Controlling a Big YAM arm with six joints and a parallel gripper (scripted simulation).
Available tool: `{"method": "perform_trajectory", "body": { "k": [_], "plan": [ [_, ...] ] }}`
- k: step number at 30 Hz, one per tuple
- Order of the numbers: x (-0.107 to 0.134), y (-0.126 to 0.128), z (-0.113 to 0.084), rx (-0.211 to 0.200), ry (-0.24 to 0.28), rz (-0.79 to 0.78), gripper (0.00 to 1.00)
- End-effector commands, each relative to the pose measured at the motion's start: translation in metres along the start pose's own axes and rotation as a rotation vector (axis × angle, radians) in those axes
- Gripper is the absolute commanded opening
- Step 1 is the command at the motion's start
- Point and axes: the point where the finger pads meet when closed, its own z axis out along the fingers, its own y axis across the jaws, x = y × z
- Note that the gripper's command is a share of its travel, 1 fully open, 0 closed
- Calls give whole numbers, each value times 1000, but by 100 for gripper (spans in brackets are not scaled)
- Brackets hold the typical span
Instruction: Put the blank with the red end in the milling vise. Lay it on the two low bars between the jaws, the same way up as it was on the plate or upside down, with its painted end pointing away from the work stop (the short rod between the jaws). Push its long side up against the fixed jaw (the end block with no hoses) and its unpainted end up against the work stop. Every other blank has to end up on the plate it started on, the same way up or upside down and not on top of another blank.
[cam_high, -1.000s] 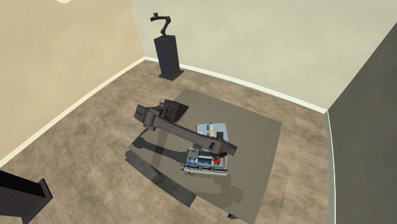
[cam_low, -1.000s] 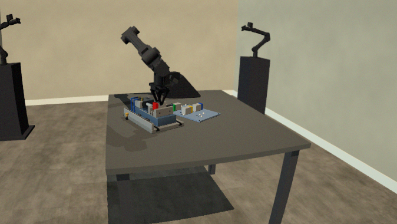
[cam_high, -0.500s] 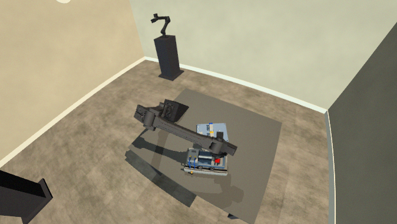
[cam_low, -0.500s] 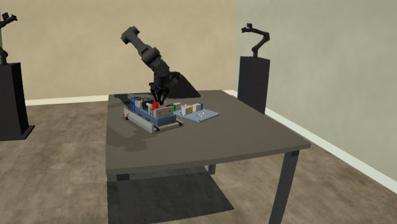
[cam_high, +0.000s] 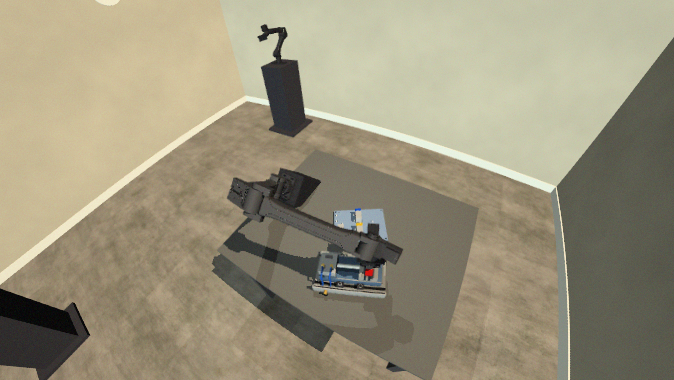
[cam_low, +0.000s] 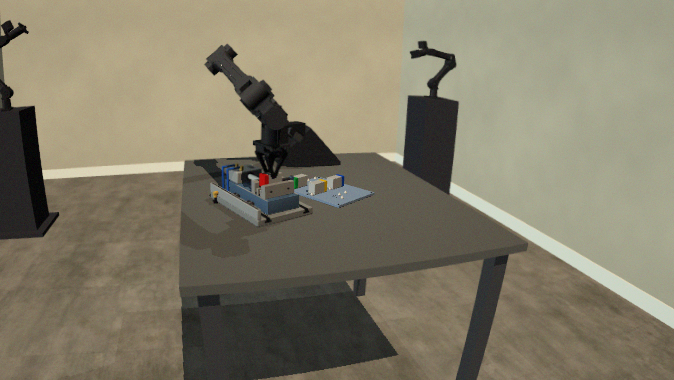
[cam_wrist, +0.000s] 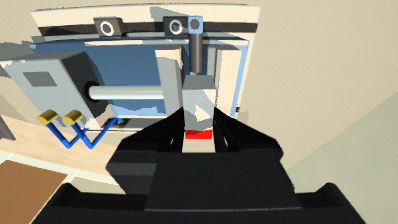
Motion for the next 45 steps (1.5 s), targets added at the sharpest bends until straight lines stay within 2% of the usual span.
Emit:
{"method": "perform_trajectory", "body": {
  "k": [1, 45],
  "plan": [
    [3, -3, 4, 7, 2, 8, 0],
    [5, -4, 2, 11, 4, 12, 0]
  ]
}}
